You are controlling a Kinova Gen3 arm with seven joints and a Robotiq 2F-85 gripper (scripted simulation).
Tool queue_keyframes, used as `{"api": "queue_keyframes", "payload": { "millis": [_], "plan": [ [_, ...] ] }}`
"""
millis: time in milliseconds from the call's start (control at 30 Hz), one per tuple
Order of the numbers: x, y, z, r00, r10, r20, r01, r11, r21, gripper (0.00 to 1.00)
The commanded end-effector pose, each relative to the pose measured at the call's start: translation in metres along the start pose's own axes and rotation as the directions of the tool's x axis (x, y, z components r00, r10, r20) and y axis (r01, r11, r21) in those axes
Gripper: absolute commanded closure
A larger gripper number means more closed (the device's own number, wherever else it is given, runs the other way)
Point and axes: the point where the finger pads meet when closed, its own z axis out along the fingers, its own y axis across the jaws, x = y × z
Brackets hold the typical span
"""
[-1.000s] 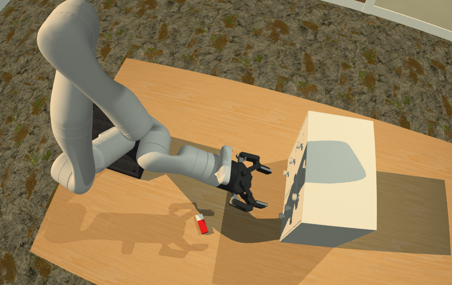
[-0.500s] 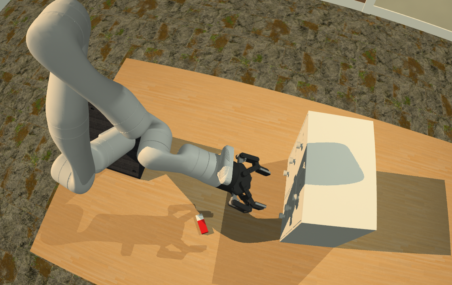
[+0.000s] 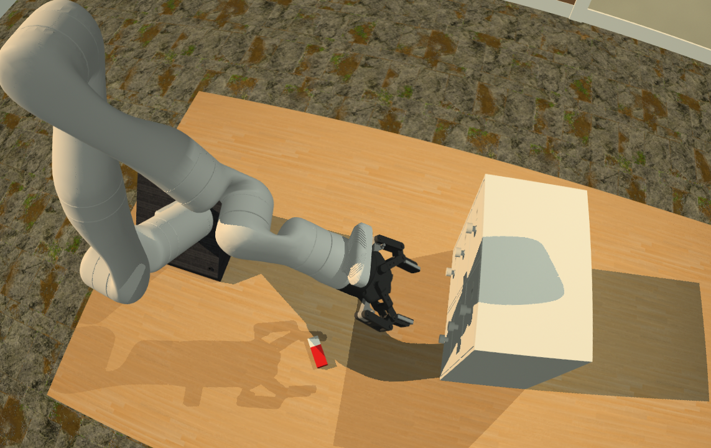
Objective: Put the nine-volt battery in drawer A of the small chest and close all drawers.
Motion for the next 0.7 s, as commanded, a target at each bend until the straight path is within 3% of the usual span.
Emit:
{"api": "queue_keyframes", "payload": {
  "millis": [0, 667],
  "plan": [
    [0.007, -0.003, -0.004, 1.0, 0.004, 0.008, -0.004, 1.0, 0.009, 0.0],
    [0.013, -0.005, -0.033, 0.971, 0.002, 0.241, -0.006, 1.0, 0.015, 0.0]
  ]
}}
